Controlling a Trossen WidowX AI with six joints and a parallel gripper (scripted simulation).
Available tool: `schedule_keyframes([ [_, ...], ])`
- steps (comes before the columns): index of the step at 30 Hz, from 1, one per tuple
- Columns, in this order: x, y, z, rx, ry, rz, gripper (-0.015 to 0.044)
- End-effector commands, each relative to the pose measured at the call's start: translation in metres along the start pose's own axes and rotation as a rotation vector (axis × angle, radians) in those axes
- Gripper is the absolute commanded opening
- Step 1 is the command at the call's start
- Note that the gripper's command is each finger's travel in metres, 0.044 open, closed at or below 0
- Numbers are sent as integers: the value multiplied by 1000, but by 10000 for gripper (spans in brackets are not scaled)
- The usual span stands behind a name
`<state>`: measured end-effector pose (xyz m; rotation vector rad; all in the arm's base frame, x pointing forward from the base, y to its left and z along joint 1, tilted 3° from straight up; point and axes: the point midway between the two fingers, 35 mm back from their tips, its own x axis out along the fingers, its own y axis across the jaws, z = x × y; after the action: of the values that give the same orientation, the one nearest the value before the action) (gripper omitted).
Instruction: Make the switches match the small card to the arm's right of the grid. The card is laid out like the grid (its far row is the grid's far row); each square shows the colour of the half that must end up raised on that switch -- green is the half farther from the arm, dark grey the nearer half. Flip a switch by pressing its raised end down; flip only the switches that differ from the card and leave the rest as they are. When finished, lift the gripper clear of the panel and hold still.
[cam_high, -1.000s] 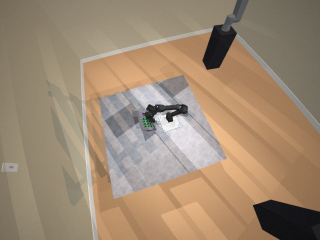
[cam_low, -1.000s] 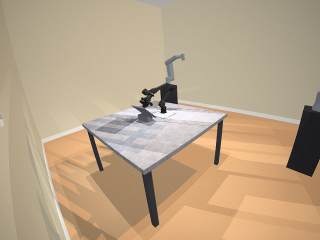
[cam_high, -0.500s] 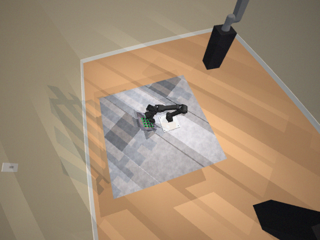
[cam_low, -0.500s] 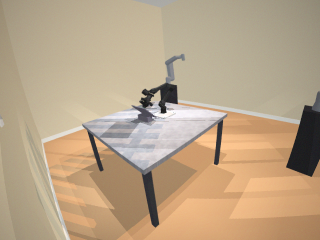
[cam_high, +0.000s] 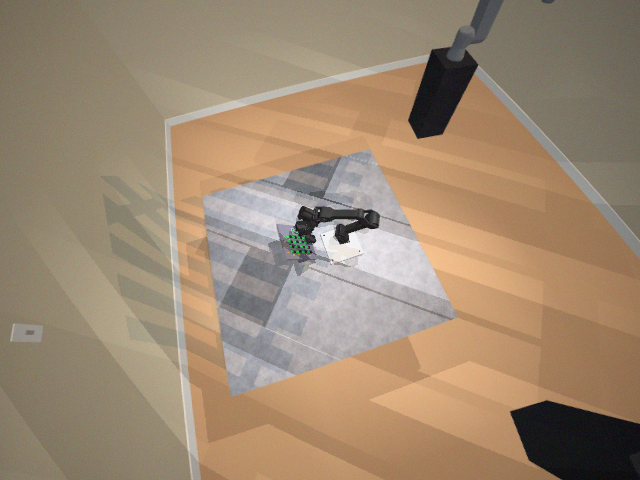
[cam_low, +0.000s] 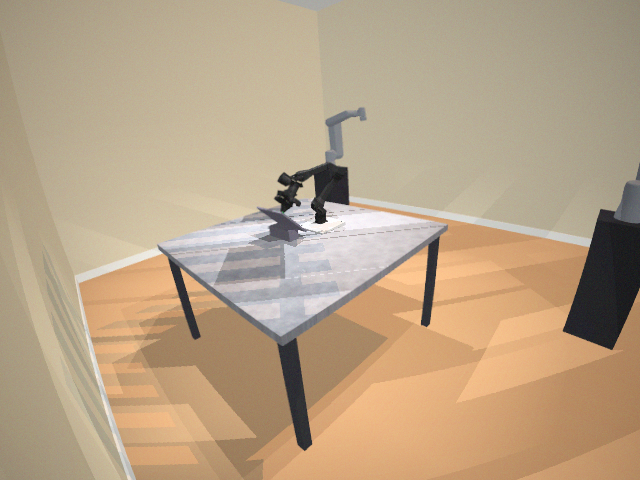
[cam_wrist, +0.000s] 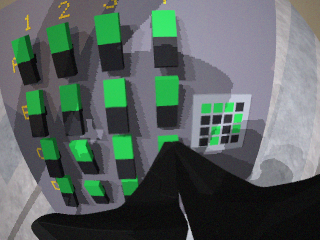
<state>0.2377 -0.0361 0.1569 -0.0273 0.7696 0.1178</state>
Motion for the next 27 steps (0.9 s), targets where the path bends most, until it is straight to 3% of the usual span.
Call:
schedule_keyframes([
  [1, -43, 1, 8, -13, -25, -15, 0],
  [8, -46, 5, 7, -13, -21, -14, 0],
  [17, -52, 49, -3, -9, -23, -11, 0],
  [27, -52, 50, -3, -9, -24, -11, 0],
])
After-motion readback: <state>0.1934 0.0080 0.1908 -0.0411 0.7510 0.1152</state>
